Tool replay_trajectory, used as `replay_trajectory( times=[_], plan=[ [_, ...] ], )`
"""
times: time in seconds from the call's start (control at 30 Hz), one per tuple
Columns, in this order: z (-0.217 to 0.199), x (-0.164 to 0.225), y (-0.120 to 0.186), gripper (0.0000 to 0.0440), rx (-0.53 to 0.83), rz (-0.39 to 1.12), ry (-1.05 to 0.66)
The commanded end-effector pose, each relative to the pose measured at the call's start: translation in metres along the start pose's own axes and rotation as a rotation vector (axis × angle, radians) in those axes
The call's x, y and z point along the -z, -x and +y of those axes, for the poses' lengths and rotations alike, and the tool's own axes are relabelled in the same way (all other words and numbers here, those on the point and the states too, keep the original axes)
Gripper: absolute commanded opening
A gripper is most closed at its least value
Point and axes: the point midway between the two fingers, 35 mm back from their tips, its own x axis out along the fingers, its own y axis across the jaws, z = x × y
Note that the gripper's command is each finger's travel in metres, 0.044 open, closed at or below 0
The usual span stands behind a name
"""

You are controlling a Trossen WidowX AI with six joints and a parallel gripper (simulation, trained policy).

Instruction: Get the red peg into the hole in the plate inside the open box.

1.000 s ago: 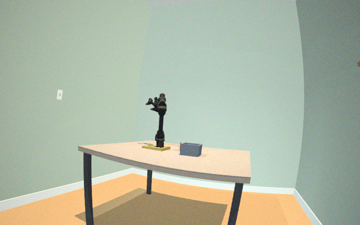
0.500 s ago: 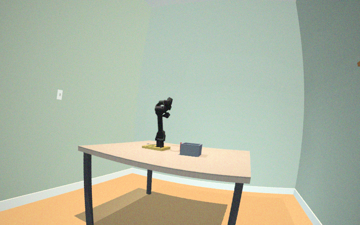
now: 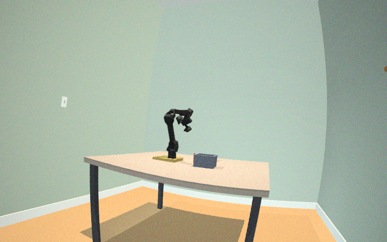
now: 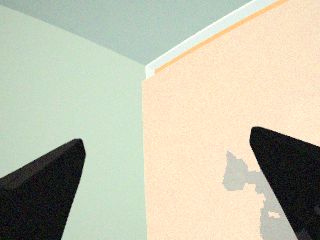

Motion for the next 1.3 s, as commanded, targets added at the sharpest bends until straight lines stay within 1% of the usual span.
replay_trajectory(
  times=[0.0, 0.33, 0.63, 0.93, 1.27],
  plan=[
    [-0.027, -0.003, 0.006, 0.0440, 0.076, -0.030, -0.100],
    [-0.091, -0.011, 0.036, 0.0440, 0.268, -0.149, -0.367],
    [-0.142, -0.006, 0.067, 0.0440, 0.425, -0.256, -0.616],
    [-0.186, 0.012, 0.097, 0.0440, 0.568, -0.355, -0.877],
    [-0.225, 0.044, 0.124, 0.0440, 0.709, -0.452, -1.180]
  ],
)
